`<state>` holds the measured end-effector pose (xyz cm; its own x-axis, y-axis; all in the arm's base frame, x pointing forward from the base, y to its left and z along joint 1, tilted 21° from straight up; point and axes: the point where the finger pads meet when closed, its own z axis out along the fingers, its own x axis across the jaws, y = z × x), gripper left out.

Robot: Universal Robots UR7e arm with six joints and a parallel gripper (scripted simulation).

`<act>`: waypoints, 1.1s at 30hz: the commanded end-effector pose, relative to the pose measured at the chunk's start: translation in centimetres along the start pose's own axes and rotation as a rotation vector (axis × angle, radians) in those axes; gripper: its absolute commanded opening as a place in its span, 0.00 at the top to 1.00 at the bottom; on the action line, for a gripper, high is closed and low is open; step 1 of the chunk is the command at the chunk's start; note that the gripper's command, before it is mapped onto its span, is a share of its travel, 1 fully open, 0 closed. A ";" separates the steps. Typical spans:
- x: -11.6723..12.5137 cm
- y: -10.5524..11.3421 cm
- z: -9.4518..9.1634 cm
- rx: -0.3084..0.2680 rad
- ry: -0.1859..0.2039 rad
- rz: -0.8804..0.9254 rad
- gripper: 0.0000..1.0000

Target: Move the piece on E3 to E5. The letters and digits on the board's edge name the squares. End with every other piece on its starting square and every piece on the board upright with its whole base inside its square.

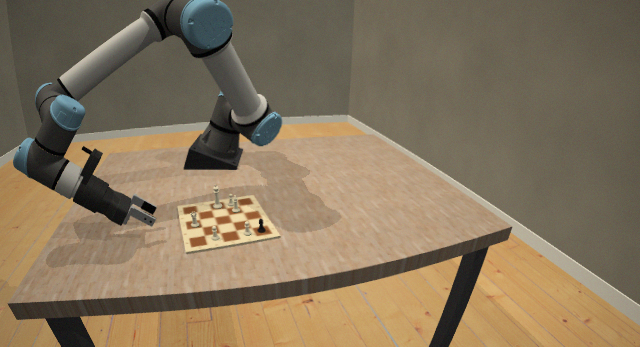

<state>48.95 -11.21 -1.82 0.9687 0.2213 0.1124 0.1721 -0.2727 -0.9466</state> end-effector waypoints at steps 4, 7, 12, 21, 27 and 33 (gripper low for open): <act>0.0 0.0 -0.1 -0.001 0.001 -0.001 0.00; 0.0 0.0 -0.1 -0.001 0.001 -0.001 0.00; 0.0 0.0 -0.1 -0.001 0.001 -0.001 0.00; 0.0 -0.8 -0.6 -0.001 0.000 -0.001 0.00; 0.0 -2.6 -2.0 -0.001 0.000 -0.001 0.00; 0.1 -5.7 -4.4 -0.001 0.000 -0.001 0.00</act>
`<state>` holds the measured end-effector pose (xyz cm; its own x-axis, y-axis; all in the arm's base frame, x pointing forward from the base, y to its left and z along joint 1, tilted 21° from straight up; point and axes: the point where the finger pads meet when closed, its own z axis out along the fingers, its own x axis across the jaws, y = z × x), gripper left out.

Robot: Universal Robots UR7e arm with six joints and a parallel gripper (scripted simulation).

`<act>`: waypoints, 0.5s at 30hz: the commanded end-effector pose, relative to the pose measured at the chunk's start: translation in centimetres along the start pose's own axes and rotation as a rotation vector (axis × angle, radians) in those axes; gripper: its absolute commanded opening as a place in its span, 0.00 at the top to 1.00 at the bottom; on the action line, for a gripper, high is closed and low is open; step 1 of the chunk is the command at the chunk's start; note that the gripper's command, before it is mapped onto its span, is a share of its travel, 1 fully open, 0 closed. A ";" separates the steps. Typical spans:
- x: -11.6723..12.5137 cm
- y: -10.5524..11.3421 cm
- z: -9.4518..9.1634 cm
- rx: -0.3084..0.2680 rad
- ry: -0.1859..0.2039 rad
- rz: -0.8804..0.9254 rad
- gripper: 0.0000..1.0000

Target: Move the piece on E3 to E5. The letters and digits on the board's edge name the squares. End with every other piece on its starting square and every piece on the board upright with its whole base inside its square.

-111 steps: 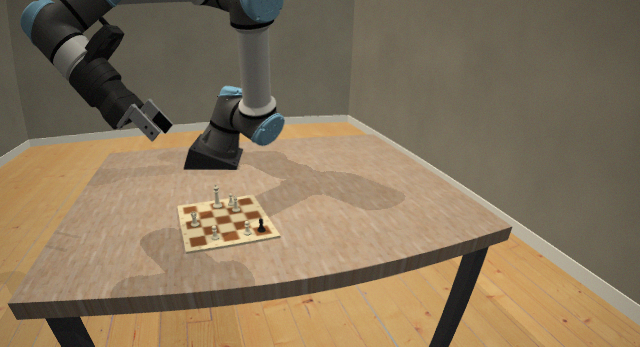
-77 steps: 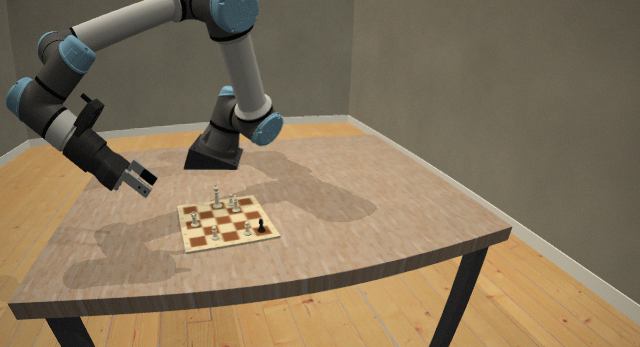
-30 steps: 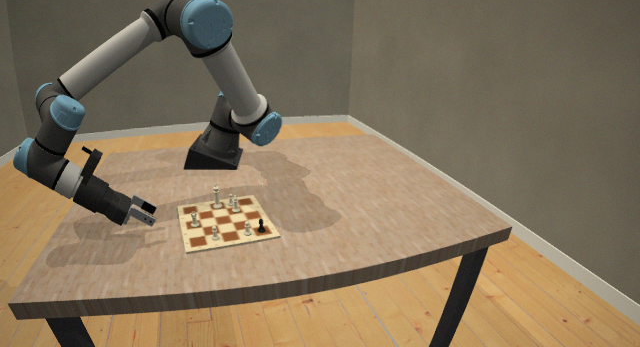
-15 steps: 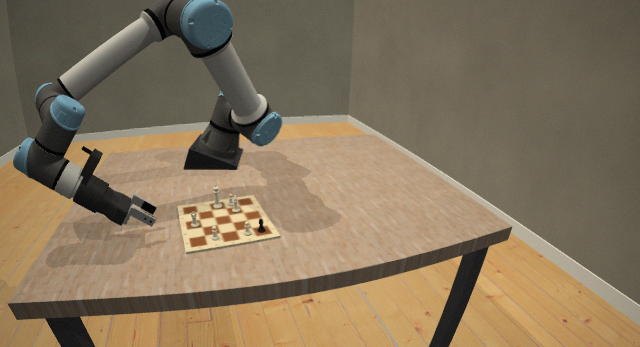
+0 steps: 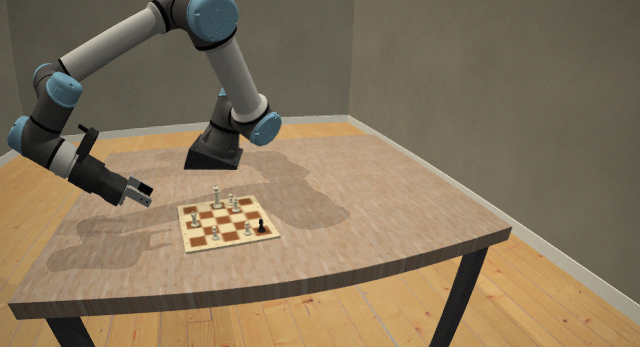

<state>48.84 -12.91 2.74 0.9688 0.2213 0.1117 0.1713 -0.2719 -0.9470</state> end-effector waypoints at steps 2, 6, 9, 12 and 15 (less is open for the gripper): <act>0.1 -2.6 -2.1 -0.002 0.001 -0.001 0.00; 0.1 -3.3 -2.6 -0.002 0.001 -0.001 0.00; 0.1 -3.3 -2.6 -0.002 0.001 -0.001 0.00; 0.1 -3.2 -2.6 -0.005 0.001 -0.003 0.00; 0.1 -3.3 -2.5 -0.008 0.000 -0.005 0.00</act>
<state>48.81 -14.39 6.52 0.9685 0.2213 0.1140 0.1742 -0.2751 -0.9455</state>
